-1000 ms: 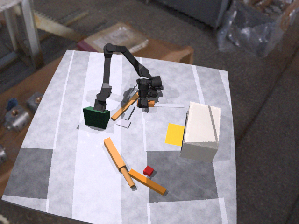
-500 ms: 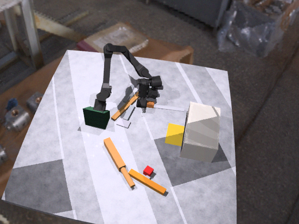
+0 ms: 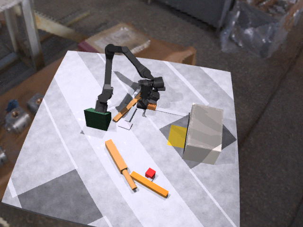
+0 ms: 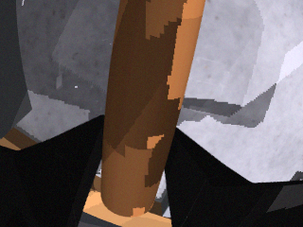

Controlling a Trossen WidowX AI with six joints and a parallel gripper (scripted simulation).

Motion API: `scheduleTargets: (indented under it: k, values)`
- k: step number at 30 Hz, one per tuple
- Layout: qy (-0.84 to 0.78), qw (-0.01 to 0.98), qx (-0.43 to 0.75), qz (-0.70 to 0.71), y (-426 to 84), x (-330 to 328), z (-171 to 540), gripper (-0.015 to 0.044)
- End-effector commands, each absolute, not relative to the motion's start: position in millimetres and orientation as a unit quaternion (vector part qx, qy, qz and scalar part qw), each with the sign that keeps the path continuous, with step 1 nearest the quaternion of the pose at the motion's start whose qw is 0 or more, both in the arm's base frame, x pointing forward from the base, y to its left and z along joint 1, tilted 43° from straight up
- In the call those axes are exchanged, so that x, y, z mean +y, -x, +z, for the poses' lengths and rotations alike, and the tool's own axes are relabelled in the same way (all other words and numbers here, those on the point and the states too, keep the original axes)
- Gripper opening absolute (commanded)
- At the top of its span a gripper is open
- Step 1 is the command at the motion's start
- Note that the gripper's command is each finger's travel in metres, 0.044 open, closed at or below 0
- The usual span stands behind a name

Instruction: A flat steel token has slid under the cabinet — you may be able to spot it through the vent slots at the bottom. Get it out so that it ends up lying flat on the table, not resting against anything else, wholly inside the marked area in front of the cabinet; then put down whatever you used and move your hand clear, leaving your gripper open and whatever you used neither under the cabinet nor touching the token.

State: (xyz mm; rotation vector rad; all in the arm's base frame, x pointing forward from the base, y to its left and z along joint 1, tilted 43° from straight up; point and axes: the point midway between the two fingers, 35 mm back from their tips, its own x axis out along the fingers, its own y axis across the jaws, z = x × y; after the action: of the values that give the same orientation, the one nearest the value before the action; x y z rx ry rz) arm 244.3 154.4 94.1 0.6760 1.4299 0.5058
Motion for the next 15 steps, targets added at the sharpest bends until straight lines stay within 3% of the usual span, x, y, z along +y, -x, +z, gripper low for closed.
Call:
scheduleTargets:
  k: [1,15]
  values:
    - [-0.314,0.670,0.638,0.213,-245.9,154.1,95.4,0.0000]
    - [-0.351,0.652,0.649,0.177,-245.9,154.0,95.3,0.0000]
